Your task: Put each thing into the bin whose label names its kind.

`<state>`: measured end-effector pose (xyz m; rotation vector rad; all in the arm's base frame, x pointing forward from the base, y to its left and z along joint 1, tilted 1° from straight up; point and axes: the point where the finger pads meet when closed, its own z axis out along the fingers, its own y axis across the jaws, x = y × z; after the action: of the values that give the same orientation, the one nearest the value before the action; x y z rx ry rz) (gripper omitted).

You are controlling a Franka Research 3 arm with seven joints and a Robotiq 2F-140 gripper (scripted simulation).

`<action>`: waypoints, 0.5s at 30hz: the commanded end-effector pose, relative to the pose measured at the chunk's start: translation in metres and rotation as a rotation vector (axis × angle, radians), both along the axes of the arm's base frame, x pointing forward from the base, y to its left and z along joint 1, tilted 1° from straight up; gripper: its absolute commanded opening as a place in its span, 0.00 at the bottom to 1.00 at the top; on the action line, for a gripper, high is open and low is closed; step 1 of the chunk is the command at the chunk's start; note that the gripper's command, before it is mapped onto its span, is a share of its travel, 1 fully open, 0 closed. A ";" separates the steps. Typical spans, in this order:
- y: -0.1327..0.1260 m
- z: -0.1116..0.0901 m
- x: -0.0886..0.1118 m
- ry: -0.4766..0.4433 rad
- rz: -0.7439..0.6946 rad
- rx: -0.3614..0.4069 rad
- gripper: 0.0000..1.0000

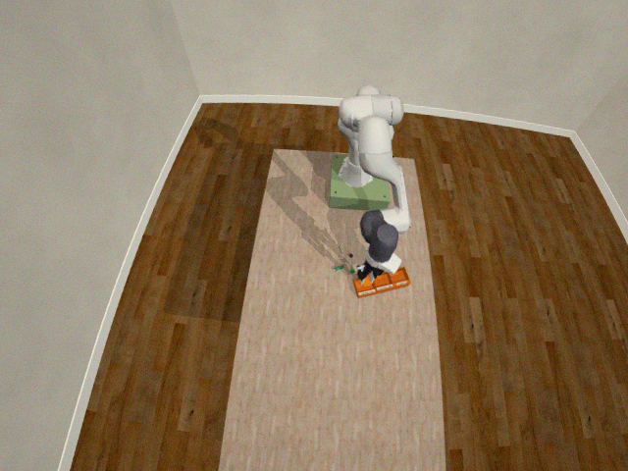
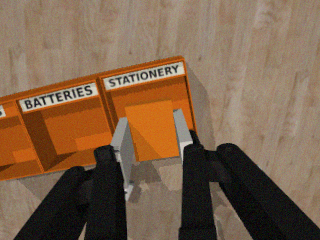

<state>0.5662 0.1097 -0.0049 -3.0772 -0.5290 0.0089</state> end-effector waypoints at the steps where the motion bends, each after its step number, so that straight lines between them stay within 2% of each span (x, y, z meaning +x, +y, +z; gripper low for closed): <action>1: -0.001 -0.001 -0.001 0.006 0.057 -0.001 0.21; 15: 0.000 -0.003 0.000 0.006 0.057 -0.001 0.21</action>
<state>0.5656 0.1100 -0.0055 -3.0645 -0.5936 0.0170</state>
